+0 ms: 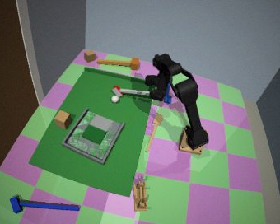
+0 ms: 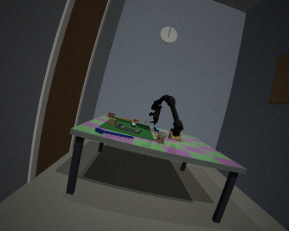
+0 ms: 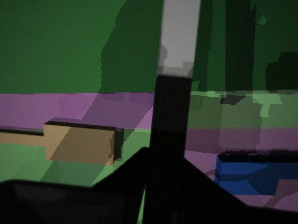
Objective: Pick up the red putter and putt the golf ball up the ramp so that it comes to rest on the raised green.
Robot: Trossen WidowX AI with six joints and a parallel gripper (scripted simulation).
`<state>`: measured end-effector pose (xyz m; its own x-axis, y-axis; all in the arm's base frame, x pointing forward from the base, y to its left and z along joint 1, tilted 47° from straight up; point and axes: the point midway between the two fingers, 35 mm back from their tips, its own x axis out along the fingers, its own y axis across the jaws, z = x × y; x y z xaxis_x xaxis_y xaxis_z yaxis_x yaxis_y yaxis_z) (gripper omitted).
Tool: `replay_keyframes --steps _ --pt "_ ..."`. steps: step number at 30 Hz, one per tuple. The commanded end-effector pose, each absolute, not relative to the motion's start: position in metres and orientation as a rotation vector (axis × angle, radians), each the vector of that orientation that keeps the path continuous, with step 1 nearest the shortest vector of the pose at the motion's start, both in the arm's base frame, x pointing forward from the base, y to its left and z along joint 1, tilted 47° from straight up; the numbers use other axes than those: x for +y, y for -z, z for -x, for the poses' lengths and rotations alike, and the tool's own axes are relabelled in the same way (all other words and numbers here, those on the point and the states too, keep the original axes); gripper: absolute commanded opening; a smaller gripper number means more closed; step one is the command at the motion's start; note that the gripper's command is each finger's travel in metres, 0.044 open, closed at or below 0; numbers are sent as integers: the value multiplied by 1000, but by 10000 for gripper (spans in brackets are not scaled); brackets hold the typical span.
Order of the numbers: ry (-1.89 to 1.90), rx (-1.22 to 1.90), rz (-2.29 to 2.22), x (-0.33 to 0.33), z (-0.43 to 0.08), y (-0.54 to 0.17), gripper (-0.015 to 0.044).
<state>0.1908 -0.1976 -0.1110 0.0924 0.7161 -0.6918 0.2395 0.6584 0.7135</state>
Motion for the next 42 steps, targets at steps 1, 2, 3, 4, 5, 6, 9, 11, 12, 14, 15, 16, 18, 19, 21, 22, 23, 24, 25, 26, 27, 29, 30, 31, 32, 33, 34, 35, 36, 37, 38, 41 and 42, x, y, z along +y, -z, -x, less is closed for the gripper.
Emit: replay_keyframes --steps 1,2,3,4,5,6,9,11,12,14,15,16,18,19,21,22,23,24,25,26,27,29,30,31,32,33,34,35,36,37,38,41,42 --pt "-417 1473 -839 -207 -188 119 0" --pt "-417 1471 -840 -210 -187 123 0" --pt "-416 1470 -841 -212 -186 126 0" --pt "-416 1470 -842 -213 -186 128 0" --pt "-415 1470 -842 -214 -185 128 0" --pt "-415 1470 -842 -214 -185 128 0" --pt "-418 1467 -848 -210 -186 127 0" --pt "-418 1467 -848 -209 -187 125 0" --pt "-417 1467 -848 -206 -189 120 0" --pt "-416 1468 -847 -192 -199 101 0" --pt "-415 1468 -846 -184 -203 91 0" --pt "-415 1469 -846 -175 -207 80 0" --pt "-416 1469 -847 -157 -214 61 0" --pt "-418 1469 -847 -147 -216 51 0" --pt "-421 1469 -849 -129 -218 36 0" --pt "-422 1469 -849 -124 -219 32 0" --pt "-423 1469 -850 -122 -219 30 0" --pt "-423 1469 -850 -122 -219 30 0" --pt "-423 1469 -849 -123 -219 30 0" --pt "-423 1469 -849 -124 -219 29 0" --pt "-422 1469 -849 -126 -219 27 0" --pt "-422 1469 -849 -131 -219 23 0" --pt "-421 1469 -849 -134 -218 20 0" --pt "-421 1469 -849 -138 -218 17 0" --pt "-421 1469 -849 -142 -217 13 0" --pt "-421 1469 -849 -146 -217 10 0" --pt "-421 1470 -849 -149 -216 6 0" --pt "-421 1470 -849 -153 -216 2 0" --pt "-421 1470 -849 -157 -215 -1 0" --pt "-421 1470 -849 -160 -214 -5 0" --pt "-421 1470 -849 -163 -213 -8 0" --pt "-422 1474 -856 -159 -213 -5 0" --pt "-422 1474 -856 -159 -213 -5 0"
